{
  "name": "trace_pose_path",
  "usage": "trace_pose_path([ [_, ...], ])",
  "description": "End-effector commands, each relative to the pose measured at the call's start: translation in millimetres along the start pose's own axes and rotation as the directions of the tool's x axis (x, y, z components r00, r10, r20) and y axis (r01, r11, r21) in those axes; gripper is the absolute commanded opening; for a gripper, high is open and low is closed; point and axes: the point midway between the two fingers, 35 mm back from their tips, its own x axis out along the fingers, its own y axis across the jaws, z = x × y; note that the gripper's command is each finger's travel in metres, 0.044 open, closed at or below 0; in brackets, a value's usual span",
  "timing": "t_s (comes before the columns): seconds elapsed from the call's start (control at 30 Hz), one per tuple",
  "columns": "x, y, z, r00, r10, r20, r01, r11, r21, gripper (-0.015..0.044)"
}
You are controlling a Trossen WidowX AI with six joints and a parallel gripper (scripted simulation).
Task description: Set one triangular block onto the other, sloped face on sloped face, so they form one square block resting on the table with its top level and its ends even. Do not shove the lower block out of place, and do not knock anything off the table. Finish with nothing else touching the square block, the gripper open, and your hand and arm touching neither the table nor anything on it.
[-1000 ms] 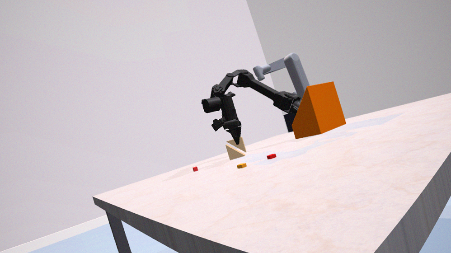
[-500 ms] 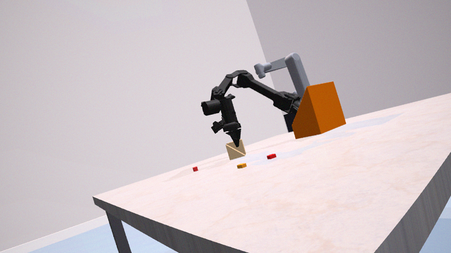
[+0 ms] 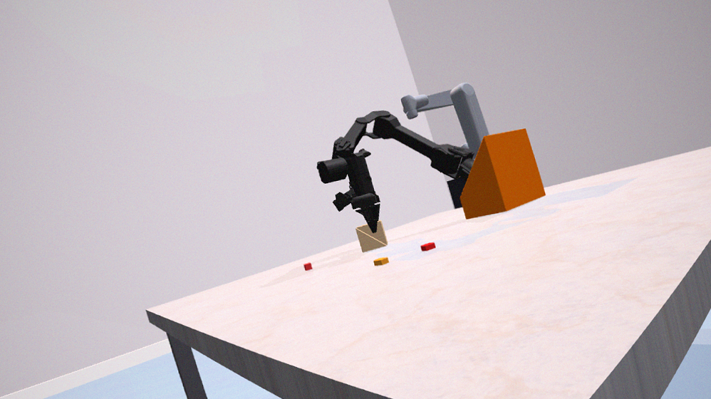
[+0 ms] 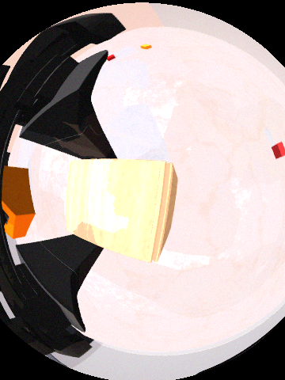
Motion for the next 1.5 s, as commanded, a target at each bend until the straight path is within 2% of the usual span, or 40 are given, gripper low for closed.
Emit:
trace_pose_path([
  [0.0,0.5,0.0,0.5,1.000,-0.003,0.003,0.003,1.000,-0.003,0.0000],
  [0.83,1.9,0.0,1.1,1.000,-0.005,0.002,0.005,1.000,0.000,0.0000],
  [1.37,1.6,0.0,0.6,1.000,-0.001,0.000,0.001,1.000,-0.002,0.0420],
  [1.4,1.6,0.0,0.6,1.000,-0.001,0.000,0.001,1.000,-0.002,0.0440],
  [1.47,1.6,0.0,0.6,1.000,-0.001,0.000,0.001,1.000,-0.002,0.0440],
])
